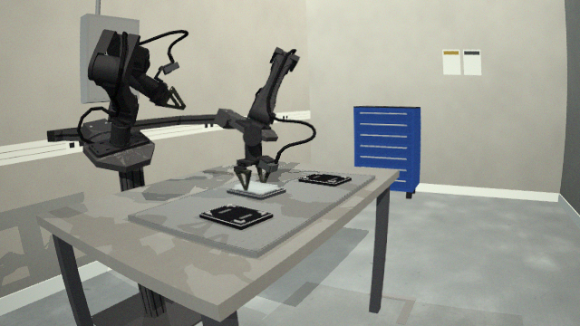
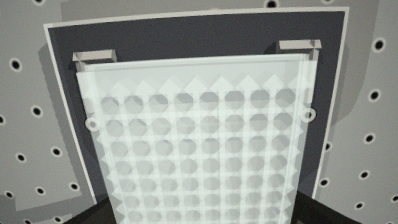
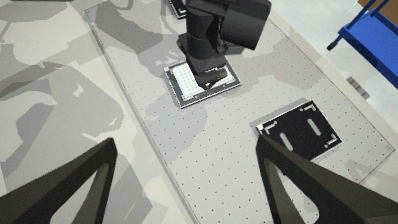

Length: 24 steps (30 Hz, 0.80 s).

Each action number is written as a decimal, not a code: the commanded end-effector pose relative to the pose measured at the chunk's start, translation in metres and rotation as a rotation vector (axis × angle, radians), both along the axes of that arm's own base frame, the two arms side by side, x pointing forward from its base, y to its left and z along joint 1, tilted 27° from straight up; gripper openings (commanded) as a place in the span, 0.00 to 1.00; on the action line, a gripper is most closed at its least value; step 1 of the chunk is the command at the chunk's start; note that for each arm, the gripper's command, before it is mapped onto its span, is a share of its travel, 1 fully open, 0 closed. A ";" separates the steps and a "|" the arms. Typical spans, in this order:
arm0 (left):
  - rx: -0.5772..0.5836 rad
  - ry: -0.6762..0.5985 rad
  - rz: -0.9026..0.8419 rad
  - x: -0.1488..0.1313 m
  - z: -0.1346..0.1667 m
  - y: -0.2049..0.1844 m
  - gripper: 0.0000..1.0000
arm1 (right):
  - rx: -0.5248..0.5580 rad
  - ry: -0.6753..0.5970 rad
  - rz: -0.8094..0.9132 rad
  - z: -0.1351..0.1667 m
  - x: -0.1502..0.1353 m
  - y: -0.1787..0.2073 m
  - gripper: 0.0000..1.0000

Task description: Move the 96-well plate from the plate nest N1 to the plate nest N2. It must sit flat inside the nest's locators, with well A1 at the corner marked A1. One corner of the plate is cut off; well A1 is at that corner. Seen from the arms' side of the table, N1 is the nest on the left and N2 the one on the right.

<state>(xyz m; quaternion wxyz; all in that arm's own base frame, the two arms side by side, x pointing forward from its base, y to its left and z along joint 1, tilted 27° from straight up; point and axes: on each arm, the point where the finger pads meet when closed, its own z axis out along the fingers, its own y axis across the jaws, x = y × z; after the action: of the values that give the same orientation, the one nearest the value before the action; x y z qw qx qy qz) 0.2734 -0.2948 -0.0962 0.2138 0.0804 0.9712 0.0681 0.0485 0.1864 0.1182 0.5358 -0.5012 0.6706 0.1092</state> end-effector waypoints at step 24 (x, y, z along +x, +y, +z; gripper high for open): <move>0.032 -0.001 -0.010 -0.016 0.016 0.001 1.00 | 0.031 -0.006 0.001 0.012 -0.003 0.004 1.00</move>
<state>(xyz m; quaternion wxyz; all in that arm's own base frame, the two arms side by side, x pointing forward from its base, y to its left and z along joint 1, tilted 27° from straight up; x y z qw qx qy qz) 0.2671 -0.2901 -0.0971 0.2063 0.0831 0.9714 0.0829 0.0485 0.1864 0.1182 0.5358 -0.5012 0.6706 0.1092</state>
